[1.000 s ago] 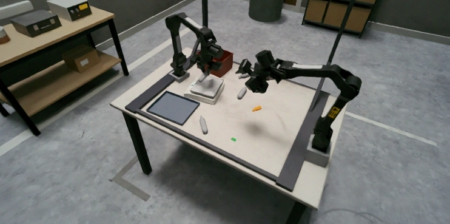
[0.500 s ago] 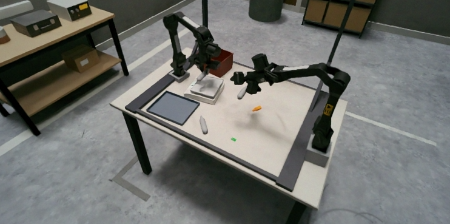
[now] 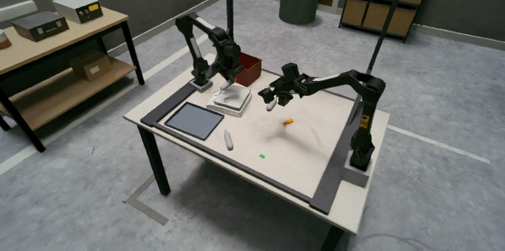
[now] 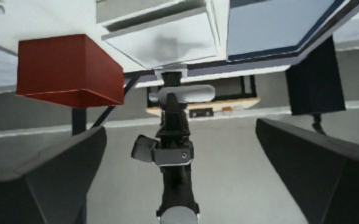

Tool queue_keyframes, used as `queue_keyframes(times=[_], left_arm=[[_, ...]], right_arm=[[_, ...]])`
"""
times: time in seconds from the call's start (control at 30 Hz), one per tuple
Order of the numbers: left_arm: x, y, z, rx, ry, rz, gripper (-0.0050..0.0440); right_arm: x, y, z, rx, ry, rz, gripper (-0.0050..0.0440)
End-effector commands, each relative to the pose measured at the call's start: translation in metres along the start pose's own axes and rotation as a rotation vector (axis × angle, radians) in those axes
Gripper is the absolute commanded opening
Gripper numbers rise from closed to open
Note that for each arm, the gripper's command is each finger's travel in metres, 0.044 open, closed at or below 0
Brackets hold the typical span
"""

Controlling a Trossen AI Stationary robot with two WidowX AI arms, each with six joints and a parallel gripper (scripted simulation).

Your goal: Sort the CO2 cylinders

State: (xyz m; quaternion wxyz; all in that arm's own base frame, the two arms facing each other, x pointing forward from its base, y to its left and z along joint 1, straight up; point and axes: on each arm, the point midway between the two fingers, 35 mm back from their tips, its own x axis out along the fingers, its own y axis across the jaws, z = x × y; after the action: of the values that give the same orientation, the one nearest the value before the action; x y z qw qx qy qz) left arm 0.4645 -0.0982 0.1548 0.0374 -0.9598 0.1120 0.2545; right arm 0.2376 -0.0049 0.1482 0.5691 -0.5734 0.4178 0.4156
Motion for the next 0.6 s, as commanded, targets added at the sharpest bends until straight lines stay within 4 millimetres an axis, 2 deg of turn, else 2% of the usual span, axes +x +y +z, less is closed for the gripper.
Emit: queue_keyframes(times=[0.0, 0.1, 0.13, 0.33, 0.57], left_arm=[[0.001, 0.001, -0.001, -0.02, 0.007, 0.0, 0.044], [0.001, 0.001, -0.002, -0.021, 0.009, 0.0, 0.044], [-0.003, 0.0, -0.009, -0.016, 0.027, 0.0, 0.044], [-0.003, 0.0, -0.009, -0.016, 0.027, 0.0, 0.044], [-0.003, 0.0, -0.009, -0.016, 0.027, 0.0, 0.044]], right_arm=[[-0.004, -0.004, 0.0, 0.022, 0.01, -0.06, -0.005], [-0.004, -0.003, -0.001, 0.028, 0.011, -0.068, -0.005], [-0.007, -0.009, -0.001, 0.029, 0.011, -0.079, -0.005], [-0.004, -0.021, -0.001, 0.026, 0.01, -0.077, -0.005], [0.012, -0.076, -0.002, 0.026, 0.01, -0.081, -0.005]])
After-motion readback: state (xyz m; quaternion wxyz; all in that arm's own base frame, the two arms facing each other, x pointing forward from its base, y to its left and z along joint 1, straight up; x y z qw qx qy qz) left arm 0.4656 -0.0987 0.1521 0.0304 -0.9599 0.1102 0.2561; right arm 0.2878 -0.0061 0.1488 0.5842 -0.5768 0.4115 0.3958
